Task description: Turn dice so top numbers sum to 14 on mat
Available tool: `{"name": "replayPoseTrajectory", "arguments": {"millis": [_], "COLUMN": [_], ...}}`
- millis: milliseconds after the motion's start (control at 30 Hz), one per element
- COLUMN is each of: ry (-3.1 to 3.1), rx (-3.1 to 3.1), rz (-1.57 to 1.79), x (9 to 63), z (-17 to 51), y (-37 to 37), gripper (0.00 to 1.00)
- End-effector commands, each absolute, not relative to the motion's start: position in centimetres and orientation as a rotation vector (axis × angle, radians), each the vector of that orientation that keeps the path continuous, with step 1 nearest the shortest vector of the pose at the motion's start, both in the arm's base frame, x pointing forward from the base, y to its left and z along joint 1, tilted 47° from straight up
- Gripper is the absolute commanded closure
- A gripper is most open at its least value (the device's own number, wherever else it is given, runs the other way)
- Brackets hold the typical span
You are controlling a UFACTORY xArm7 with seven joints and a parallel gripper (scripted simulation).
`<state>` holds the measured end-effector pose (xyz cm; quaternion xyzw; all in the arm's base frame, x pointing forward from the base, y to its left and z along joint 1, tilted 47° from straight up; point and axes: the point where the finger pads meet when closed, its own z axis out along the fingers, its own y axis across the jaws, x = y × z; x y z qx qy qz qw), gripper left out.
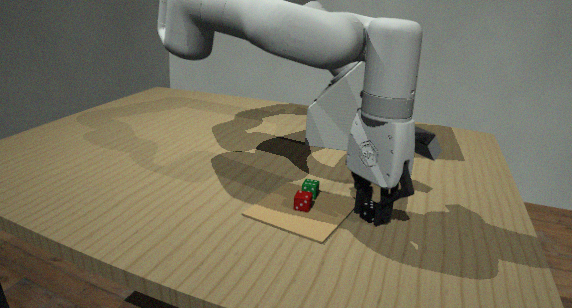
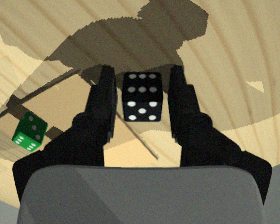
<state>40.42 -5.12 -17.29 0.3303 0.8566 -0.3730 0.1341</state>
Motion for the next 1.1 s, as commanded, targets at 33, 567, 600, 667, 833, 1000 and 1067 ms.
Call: {"name": "replayPoseTrajectory", "arguments": {"millis": [33, 567, 600, 667, 833, 1000, 1067], "ry": [2.484, 2.484, 2.484, 2.484, 2.484, 2.484, 2.484], "rx": [0.955, 0.955, 0.955, 0.955, 0.955, 0.955, 0.955], "rz": [-1.075, -1.075, -1.075, -1.075, -1.075, -1.075, -1.075], "x": [40.53, 40.53, 40.53, 40.53, 40.53, 40.53, 40.53], "z": [-17.25, -17.25, -17.25, -17.25, -17.25, -17.25, -17.25], "y": [-4.93, -4.93, -4.93, -4.93, -4.93, -4.93, -4.93], "gripper": [0.58, 0.58, 0.58, 0.58, 0.58, 0.58, 0.79]}}
